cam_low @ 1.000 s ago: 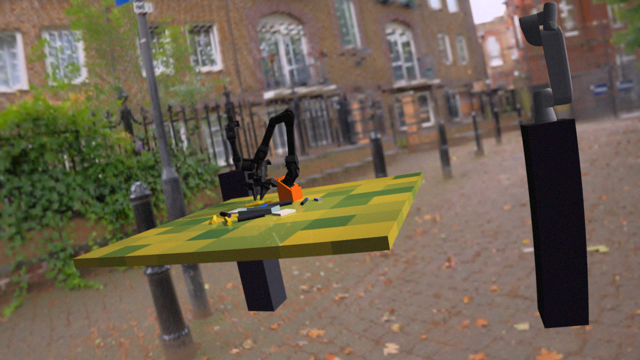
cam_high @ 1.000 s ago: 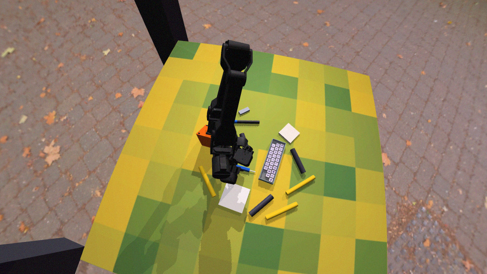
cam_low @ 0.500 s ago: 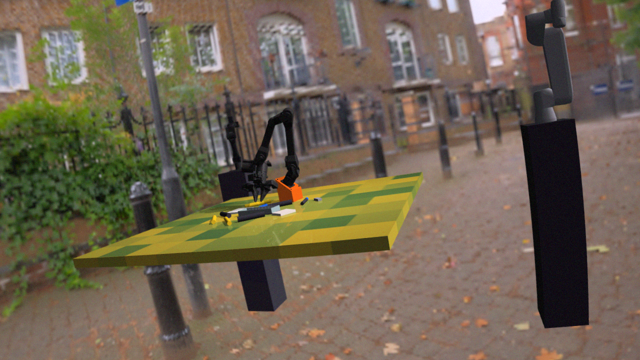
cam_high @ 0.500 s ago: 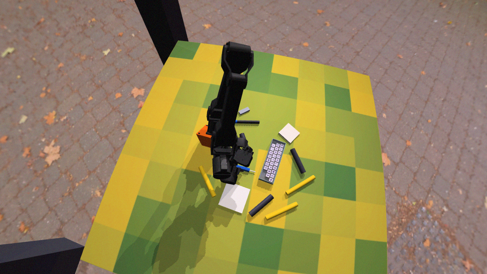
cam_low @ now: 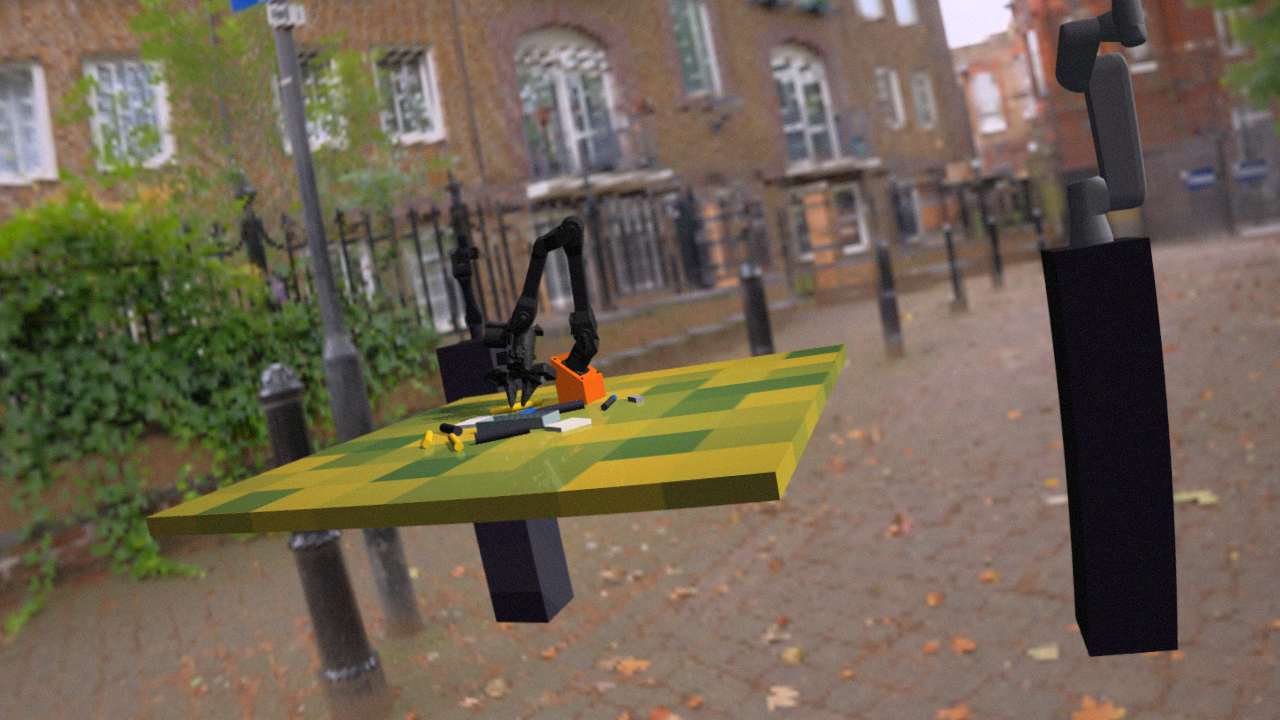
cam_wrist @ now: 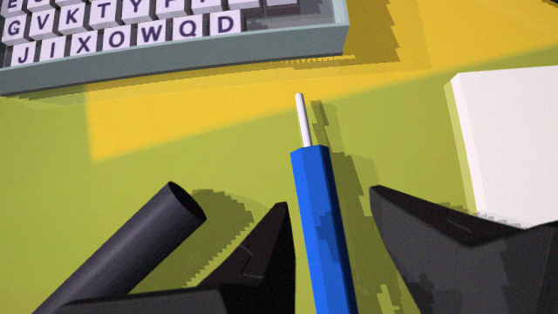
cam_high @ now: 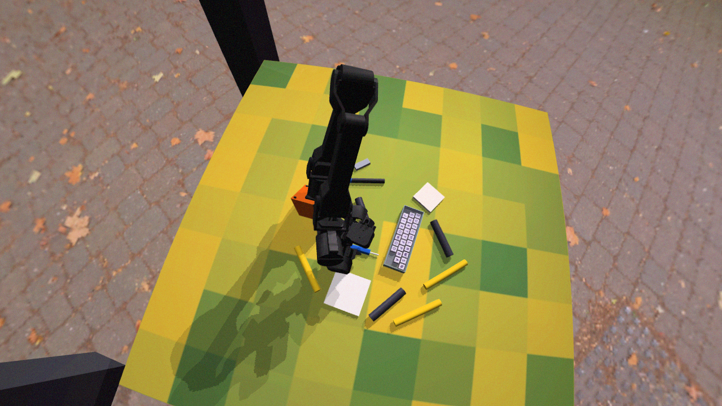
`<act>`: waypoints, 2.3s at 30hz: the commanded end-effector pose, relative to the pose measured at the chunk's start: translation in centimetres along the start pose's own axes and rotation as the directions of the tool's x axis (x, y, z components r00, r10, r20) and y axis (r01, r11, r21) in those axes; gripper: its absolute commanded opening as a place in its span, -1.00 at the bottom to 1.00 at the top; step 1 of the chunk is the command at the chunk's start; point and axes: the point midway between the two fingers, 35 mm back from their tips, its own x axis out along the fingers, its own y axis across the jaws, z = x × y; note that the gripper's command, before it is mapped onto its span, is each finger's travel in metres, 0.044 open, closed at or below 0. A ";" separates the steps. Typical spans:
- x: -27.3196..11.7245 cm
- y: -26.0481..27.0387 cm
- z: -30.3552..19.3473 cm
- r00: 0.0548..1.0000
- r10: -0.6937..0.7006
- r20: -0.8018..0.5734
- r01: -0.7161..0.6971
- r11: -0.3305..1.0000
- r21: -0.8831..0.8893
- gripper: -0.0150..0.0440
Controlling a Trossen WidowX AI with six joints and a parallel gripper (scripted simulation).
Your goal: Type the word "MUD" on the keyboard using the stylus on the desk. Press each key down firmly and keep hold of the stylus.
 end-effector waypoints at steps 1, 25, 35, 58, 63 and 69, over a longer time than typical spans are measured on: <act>0.3 0.2 -0.3 1.000 0.009 0.000 -0.009 1.000 0.011 0.02; 1.5 0.2 -0.9 1.000 0.009 0.000 -0.009 1.000 0.011 0.02; 2.0 0.3 -1.2 1.000 0.009 0.000 -0.009 1.000 0.011 0.02; 2.1 0.2 -1.2 1.000 0.004 -0.001 -0.004 1.000 0.003 -0.49; 1.6 0.1 -0.9 1.000 0.003 -0.001 -0.003 1.000 0.003 -0.49; -0.3 -0.1 0.2 1.000 0.003 -0.001 -0.003 1.000 0.004 -0.49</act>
